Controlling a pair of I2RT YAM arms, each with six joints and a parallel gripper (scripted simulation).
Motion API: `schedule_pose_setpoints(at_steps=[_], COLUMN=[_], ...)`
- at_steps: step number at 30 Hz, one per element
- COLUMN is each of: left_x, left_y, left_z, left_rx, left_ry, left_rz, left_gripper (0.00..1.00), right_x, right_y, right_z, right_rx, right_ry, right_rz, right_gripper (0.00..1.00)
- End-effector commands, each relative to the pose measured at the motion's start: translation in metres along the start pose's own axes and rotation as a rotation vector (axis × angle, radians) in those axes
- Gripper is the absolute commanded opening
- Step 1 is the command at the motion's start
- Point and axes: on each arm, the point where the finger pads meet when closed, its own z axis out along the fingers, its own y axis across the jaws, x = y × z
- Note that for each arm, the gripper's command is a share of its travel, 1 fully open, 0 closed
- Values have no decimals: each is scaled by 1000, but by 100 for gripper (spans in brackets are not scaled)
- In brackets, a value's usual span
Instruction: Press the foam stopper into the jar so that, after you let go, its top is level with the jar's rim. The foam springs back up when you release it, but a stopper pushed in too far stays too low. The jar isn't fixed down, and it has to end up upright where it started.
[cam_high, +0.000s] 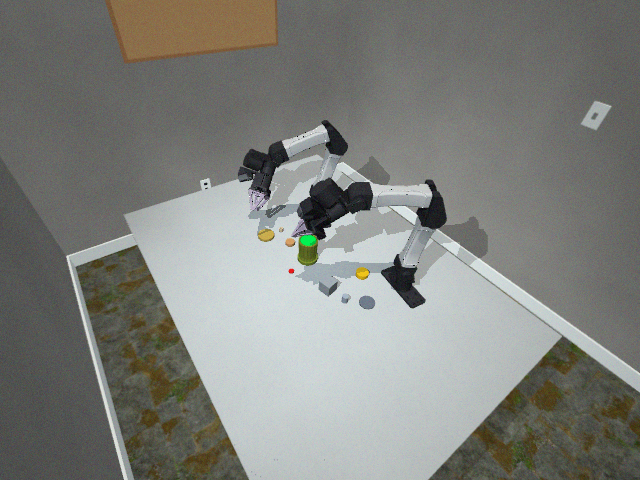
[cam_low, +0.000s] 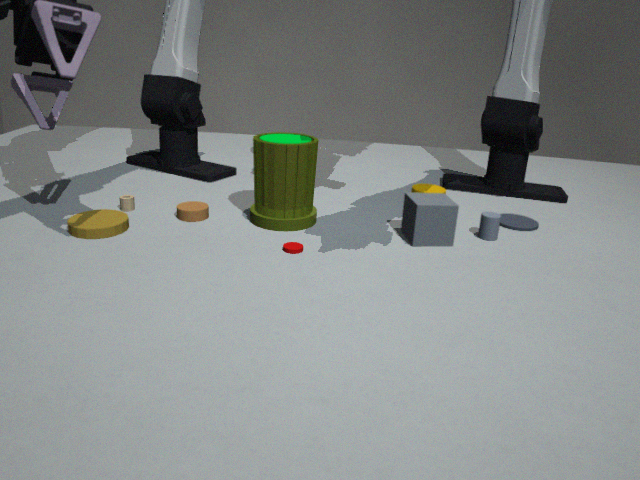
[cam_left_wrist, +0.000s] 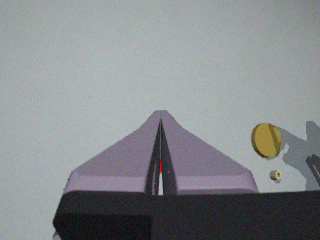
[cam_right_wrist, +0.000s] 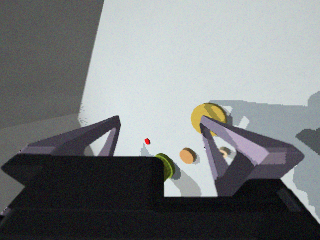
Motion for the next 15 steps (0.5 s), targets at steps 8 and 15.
schedule_pose_setpoints(at_steps=[8,15], left_x=[-50,-72], left_y=[25,51], left_z=[-30,-54], left_rx=[12,-31], left_ry=[-256,-395], left_rz=[67,103], left_gripper=[0,0], right_x=[-75,-114], right_y=[23,42], right_z=[-37,-77], right_rx=[6,42], right_ry=[-360,-578], right_rz=[-297,-442], right_gripper=[98,98])
